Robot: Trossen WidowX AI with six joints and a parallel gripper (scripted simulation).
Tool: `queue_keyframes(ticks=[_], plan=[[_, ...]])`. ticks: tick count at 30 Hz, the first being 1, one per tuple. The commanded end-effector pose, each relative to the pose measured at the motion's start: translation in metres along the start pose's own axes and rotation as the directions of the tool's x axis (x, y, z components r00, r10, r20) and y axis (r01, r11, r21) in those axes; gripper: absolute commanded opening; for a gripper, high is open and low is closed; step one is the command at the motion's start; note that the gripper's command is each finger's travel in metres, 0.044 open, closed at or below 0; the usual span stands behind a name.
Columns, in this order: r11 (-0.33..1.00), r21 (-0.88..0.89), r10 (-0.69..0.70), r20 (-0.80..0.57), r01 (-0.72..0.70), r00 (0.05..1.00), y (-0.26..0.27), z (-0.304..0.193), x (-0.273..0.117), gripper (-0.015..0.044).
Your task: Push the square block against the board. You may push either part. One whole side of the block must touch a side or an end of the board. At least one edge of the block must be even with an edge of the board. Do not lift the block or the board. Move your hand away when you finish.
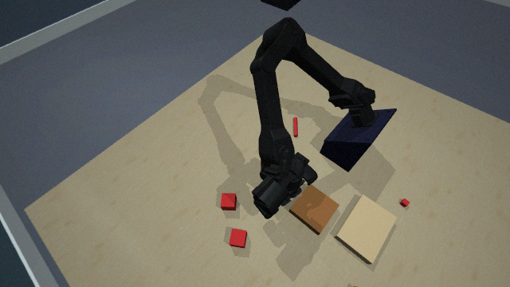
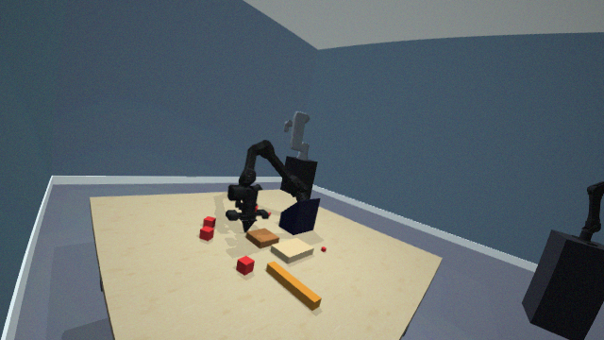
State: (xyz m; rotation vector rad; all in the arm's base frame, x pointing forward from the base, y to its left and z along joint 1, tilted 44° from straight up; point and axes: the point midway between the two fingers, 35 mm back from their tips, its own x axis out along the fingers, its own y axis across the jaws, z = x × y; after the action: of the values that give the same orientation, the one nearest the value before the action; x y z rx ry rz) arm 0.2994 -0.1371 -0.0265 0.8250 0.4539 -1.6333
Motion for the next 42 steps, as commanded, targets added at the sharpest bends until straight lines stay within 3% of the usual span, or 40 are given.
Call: queue_keyframes(ticks=[1, 13, 18, 23, 32, 42], plan=[[1.0, -0.002, -0.003, -0.001, 0.003, 1.0, 0.0, 0.006, 0.001, 0.0], [1.0, -0.002, -0.002, 0.004, 0.002, 1.0, 0.0, 0.026, 0.001, 0.0], [1.0, -0.002, -0.003, 0.001, 0.003, 1.0, 0.001, 0.021, -0.051, 0.0], [1.0, -0.014, 0.017, -0.004, -0.017, 1.0, 0.005, 0.018, -0.053, 0.0], [0.956, -0.294, 0.014, -0.008, -0.015, 1.0, 0.012, 0.001, -0.054, 0.0], [0.801, -0.598, 0.009, -0.016, -0.016, 1.0, 0.017, -0.023, -0.055, 0.0]])
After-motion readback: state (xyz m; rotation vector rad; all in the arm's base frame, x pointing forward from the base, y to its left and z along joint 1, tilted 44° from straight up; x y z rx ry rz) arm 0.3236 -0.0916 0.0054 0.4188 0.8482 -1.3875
